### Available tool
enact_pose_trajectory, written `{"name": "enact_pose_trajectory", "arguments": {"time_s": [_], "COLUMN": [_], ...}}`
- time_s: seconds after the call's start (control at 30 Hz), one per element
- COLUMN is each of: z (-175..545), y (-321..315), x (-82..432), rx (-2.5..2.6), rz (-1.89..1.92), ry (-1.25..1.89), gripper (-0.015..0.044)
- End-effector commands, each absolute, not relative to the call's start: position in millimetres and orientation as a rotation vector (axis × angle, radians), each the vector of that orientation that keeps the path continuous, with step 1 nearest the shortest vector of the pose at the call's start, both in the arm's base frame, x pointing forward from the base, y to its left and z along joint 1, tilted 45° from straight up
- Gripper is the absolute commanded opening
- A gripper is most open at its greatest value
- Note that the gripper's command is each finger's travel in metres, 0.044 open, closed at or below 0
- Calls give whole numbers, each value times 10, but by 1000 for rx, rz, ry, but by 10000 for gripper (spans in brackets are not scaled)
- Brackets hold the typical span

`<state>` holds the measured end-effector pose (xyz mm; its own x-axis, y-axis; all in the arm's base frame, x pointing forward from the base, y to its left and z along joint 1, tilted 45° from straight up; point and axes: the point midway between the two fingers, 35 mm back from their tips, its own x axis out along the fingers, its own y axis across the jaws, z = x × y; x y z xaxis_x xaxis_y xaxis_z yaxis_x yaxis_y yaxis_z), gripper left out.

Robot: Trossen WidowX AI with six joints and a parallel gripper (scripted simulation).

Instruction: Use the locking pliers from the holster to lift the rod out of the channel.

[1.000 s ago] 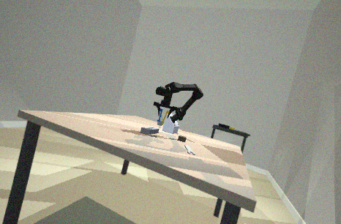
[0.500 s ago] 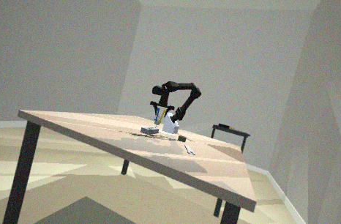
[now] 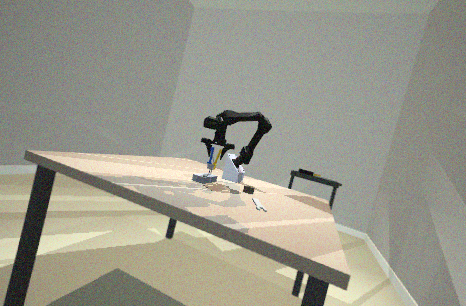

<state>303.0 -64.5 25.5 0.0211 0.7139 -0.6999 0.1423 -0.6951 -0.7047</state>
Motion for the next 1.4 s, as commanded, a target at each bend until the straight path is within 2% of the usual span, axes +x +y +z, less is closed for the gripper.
{"name": "enact_pose_trajectory", "arguments": {"time_s": [0.0, 0.3, 1.37], "z": [216, 109, 87], "y": [-718, -811, -823], "x": [3042, 3028, 3047], "rx": [-1846, -1783, -1784], "rz": [1718, 1720, 1721], "ry": [-820, -732, -730], "gripper": [318, 318, 318]}}
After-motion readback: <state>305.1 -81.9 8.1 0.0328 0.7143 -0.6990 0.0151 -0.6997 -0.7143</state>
